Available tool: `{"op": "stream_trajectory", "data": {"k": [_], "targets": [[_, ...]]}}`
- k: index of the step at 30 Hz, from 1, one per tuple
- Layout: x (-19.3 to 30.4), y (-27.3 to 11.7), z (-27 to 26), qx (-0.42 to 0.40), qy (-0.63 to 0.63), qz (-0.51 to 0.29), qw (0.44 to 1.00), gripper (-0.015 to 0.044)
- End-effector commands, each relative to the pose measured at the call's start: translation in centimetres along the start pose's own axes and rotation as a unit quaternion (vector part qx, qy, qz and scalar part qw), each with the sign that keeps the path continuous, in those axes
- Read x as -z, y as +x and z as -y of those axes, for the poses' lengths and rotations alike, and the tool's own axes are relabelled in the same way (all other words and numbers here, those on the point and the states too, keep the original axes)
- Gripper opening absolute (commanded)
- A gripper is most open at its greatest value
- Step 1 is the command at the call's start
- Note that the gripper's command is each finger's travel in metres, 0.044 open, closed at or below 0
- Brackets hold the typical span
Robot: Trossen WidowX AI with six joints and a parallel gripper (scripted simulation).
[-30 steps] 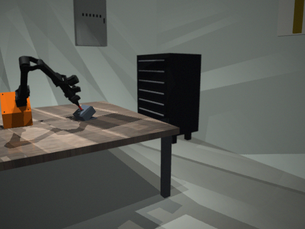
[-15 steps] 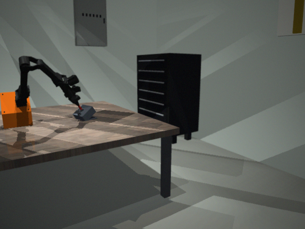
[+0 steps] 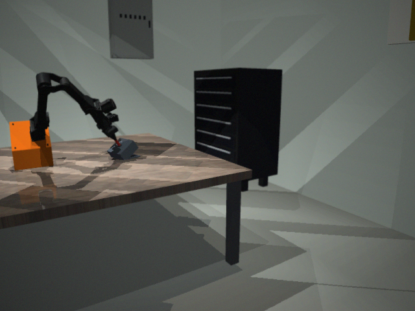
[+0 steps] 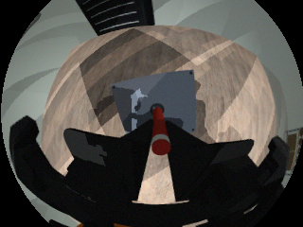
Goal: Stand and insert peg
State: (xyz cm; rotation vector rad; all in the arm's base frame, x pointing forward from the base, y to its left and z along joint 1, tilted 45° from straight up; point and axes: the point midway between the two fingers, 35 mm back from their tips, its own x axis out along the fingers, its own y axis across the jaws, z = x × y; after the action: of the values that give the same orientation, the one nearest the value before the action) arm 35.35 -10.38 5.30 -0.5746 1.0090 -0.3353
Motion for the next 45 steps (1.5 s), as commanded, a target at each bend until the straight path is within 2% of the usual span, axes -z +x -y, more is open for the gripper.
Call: {"op": "stream_trajectory", "data": {"k": [1,45], "targets": [[-0.1,0.2,0.0,-0.001,-0.001,0.002,1.0,0.0],[-0.2,2.9,-0.1,-0.001,-0.001,0.002,1.0,0.0]]}}
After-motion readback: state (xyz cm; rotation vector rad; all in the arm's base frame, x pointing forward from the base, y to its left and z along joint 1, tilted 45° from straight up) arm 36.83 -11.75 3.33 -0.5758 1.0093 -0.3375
